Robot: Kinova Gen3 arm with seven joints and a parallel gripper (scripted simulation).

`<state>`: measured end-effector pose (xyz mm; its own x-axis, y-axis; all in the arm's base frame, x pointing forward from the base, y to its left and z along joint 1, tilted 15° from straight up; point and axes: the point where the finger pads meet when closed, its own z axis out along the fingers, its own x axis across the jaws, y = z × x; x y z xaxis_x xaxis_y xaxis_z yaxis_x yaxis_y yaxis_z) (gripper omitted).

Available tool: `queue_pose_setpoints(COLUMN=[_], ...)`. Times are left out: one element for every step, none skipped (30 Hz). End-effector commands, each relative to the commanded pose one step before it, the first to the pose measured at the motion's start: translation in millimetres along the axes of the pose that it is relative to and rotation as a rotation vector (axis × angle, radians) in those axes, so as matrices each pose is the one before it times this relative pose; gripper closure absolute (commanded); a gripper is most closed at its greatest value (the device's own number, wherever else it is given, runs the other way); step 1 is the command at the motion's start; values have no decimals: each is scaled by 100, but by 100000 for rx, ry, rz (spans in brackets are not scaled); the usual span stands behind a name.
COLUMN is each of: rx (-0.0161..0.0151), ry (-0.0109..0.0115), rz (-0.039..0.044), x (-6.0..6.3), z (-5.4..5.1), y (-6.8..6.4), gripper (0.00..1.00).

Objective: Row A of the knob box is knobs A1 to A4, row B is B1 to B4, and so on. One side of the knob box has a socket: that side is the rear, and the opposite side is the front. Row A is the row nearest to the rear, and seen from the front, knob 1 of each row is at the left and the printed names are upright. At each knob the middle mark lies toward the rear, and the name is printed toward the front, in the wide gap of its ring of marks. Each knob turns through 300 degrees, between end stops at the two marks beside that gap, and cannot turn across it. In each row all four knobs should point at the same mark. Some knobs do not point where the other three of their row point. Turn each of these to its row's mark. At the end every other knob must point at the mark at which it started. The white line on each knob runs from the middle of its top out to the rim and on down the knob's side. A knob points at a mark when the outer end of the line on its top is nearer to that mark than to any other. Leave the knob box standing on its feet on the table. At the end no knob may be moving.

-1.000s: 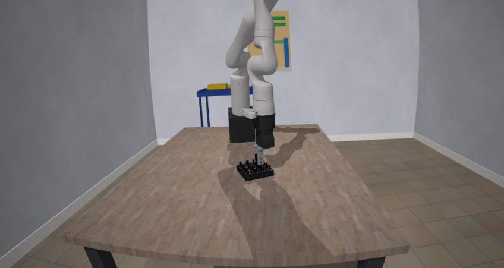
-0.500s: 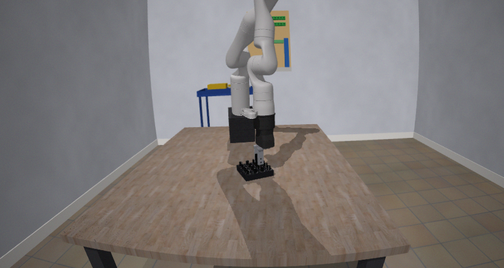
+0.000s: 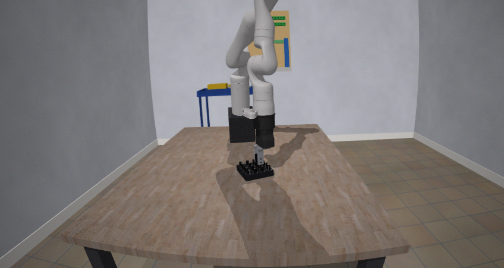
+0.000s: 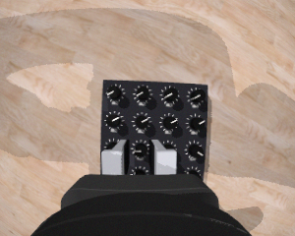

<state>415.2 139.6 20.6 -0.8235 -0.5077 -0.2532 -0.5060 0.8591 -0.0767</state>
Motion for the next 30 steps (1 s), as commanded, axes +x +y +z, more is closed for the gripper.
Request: queue_pose_setpoints(rx=[-37,0,0,0,0,0,-1,-1,-2,0,0,-2,-2,-2,-1,0,0,0,0,0,0,0,0,0,0,0,0,0,0,0], ry=[-15,0,0,0,1,9,21,35,48,0,0,59,66,69,30,0,0,0,0,0,0,0,0,0,0,0,0,0,0,0], rz=[-817,0,0,0,1,3,7,12,16,0,0,20,22,23,10,0,0,0,0,0,0,0,0,0,0,0,0,0,0,0], x=[-200,0,0,0,1,9,20,33,46,0,0,56,63,65,38,16,14,10,6,3,0,0,0,0,0,0,0,0,0,0], z=[51,0,0,0,0,0,1,1,1,0,0,1,2,2,1,0,0,0,0,0,0,0,0,0,0,0,0,0,0,0], y=[-4,0,0,0,0,1,3,4,6,0,0,7,8,9,8,7,5,4,2,1,0,0,0,0,0,0,0,0,0,0], gripper=[54,54,54,54,54,54,54,54,54,54,54,54,54,54,54,54,54,54,54,54,54,54,54,54,54,54,54,54,54,54])
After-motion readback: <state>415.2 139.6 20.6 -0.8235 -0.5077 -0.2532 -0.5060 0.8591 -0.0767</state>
